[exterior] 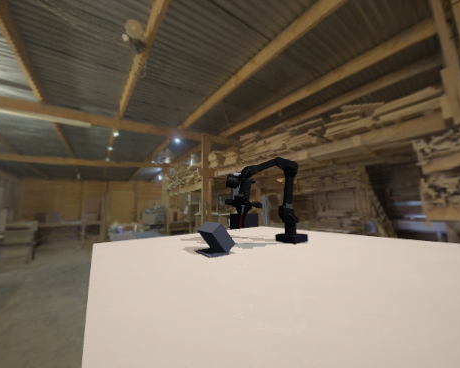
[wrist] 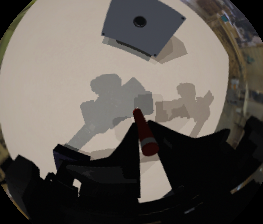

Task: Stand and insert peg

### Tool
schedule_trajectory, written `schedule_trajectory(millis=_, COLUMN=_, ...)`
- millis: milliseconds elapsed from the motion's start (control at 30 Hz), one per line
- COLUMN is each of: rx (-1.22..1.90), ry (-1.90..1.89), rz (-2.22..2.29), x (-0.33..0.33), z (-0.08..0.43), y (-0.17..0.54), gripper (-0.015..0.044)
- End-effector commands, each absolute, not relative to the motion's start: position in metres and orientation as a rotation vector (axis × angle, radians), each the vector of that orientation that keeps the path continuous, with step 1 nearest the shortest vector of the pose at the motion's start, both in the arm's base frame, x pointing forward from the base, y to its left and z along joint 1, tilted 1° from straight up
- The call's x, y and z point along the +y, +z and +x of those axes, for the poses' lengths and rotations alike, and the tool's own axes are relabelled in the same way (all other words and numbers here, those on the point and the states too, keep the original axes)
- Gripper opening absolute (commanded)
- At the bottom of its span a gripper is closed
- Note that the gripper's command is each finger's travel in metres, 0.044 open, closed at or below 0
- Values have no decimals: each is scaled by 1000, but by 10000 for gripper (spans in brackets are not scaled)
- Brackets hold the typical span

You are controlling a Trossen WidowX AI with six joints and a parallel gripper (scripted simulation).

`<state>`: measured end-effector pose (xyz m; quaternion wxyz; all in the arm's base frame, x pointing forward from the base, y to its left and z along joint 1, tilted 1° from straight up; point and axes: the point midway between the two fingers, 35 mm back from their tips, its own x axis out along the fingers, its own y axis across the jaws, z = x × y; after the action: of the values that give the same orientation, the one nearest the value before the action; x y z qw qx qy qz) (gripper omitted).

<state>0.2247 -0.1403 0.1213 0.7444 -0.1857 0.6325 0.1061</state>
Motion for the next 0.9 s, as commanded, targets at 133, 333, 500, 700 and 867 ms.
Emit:
schedule_trajectory(millis=133, rx=1320, ry=257, rz=-474, x=-136, z=230, y=121, gripper=0)
schedule_trajectory(millis=333, rx=1273, ry=270, rz=-525, x=-133, z=234, y=122, gripper=0)
schedule_trajectory(millis=500, rx=1233, ry=279, rz=-568, x=-131, z=238, y=122, gripper=0)
schedule_trajectory(millis=700, rx=1185, ry=290, rz=-620, x=-128, z=241, y=123, gripper=0)
schedule_trajectory(millis=867, rx=1145, ry=298, rz=-664, x=-126, z=245, y=124, gripper=0)
